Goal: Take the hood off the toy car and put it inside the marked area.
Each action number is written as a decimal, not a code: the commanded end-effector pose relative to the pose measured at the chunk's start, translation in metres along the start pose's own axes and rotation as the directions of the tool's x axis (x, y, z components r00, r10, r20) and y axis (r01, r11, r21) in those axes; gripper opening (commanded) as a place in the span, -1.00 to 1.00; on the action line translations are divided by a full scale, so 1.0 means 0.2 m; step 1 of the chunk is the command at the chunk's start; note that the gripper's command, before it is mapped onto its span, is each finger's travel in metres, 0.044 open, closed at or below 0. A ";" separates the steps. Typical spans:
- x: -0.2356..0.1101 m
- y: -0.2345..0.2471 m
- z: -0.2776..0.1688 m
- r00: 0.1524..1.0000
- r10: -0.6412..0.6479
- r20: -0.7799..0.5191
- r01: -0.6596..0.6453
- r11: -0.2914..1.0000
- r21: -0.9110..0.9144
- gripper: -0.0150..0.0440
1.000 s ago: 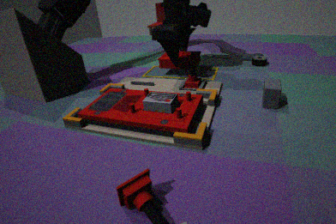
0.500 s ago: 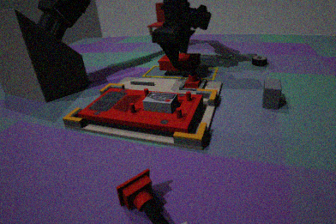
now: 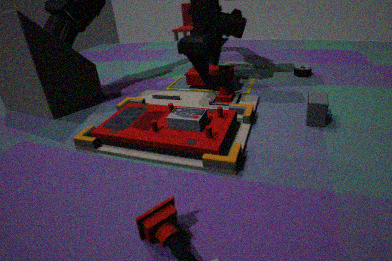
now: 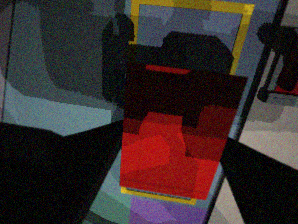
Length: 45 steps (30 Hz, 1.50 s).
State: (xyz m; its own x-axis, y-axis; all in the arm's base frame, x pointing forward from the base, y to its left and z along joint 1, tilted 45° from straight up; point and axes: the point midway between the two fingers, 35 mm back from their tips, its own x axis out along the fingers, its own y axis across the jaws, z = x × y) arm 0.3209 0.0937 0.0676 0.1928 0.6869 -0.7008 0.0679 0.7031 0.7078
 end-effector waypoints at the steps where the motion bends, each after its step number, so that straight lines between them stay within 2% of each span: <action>1: 0.02 0.00 0.00 1.000 -0.004 -0.003 0.004 1.000 0.001 -0.49; 16: 0.05 0.00 0.00 1.000 -0.003 -0.003 0.003 1.000 0.001 -0.49; 33: 0.03 0.00 0.00 1.000 0.000 -0.001 0.000 1.000 0.000 1.00; 41: -0.31 0.00 0.00 1.000 -0.004 -0.005 0.004 1.000 0.001 1.00; 45: -0.32 0.00 0.00 1.000 -0.003 -0.005 0.003 1.000 0.001 1.00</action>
State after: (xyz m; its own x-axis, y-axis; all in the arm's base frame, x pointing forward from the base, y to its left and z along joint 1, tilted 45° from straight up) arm 0.3138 0.0512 0.1076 0.2006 0.6789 -0.7063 0.0703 0.7092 0.7015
